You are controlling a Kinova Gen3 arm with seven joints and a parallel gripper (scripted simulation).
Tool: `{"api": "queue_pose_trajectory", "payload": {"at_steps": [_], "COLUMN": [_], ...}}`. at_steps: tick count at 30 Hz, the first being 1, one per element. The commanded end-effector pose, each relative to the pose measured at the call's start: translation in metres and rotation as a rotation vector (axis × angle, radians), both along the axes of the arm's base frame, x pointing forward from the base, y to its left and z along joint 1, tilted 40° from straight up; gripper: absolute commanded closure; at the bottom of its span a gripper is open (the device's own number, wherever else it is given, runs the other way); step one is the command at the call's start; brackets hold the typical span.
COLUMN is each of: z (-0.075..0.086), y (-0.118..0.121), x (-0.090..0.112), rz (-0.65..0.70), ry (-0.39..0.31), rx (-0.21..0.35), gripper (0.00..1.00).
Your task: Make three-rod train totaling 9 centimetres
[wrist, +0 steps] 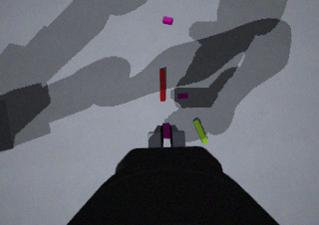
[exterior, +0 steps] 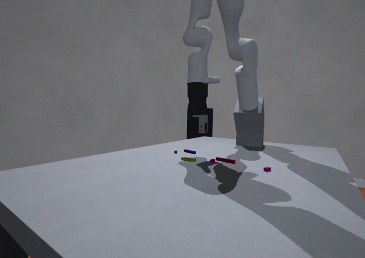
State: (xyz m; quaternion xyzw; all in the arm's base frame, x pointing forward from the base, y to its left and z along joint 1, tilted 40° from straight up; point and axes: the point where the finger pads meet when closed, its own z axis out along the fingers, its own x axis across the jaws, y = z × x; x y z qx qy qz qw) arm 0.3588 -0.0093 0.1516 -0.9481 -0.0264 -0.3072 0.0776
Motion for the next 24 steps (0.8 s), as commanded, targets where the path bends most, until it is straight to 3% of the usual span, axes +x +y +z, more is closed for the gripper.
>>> {"api": "queue_pose_trajectory", "payload": {"at_steps": [1, 24], "z": [0.0034, 0.0058], "y": [-0.0044, -0.005], "x": [-0.0004, -0.0024], "rz": [-0.019, -0.02], "ry": [-0.023, -0.024], "rx": [-0.004, -0.005], "gripper": [0.76, 0.76]}}
